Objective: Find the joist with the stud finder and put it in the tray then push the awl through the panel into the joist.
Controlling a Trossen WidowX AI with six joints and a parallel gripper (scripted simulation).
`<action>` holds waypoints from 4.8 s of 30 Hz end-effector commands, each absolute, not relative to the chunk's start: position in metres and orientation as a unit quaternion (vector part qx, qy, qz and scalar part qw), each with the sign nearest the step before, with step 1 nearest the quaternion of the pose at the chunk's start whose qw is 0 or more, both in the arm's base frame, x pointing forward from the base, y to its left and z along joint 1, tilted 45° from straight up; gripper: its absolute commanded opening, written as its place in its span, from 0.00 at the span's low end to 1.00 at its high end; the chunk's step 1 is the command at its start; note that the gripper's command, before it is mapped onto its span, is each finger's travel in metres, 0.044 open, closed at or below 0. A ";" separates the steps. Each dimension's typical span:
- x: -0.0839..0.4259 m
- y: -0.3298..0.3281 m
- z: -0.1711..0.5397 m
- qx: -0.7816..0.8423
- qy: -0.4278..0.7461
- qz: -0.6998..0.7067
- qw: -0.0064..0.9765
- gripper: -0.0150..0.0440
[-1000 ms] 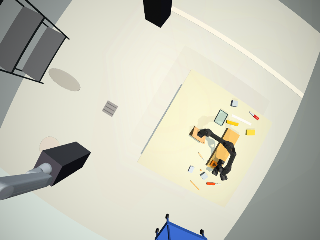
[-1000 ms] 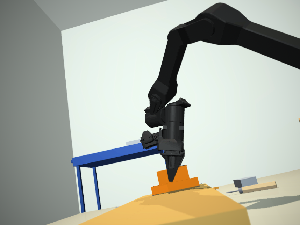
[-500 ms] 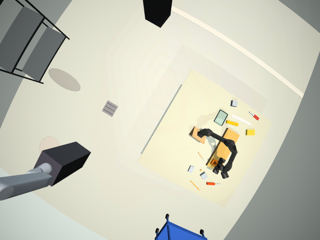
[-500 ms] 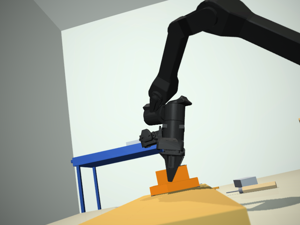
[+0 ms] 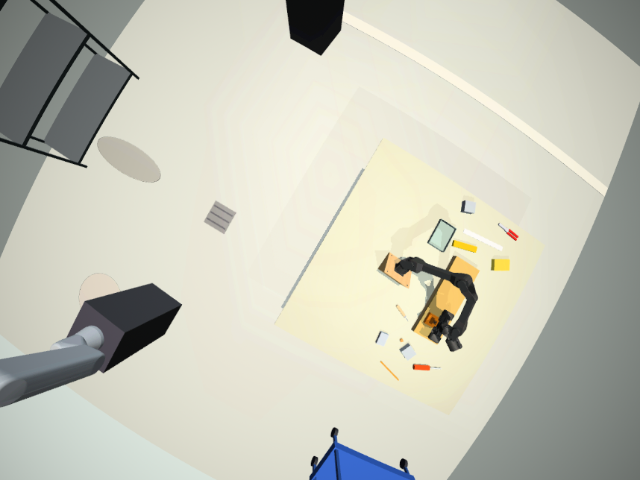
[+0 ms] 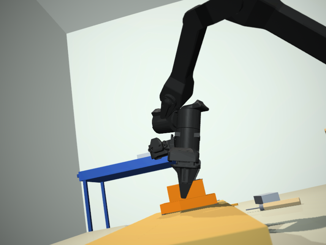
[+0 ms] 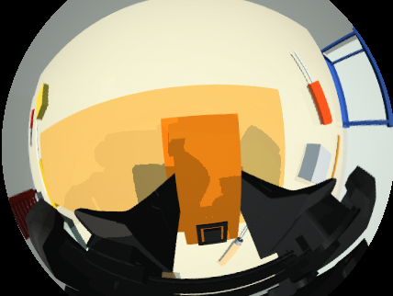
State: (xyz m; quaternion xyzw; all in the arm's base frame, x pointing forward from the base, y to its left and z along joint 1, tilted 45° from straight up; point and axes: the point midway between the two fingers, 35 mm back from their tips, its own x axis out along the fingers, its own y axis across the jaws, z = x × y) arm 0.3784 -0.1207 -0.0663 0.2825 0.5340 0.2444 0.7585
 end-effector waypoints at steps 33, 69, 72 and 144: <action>0.374 -0.060 -0.010 0.286 0.533 0.249 0.757 0.25; 0.368 -0.003 0.046 0.288 0.533 0.250 0.756 0.25; 0.368 0.002 0.051 0.288 0.533 0.250 0.756 0.25; 0.357 0.115 0.165 0.291 0.531 0.252 0.755 0.25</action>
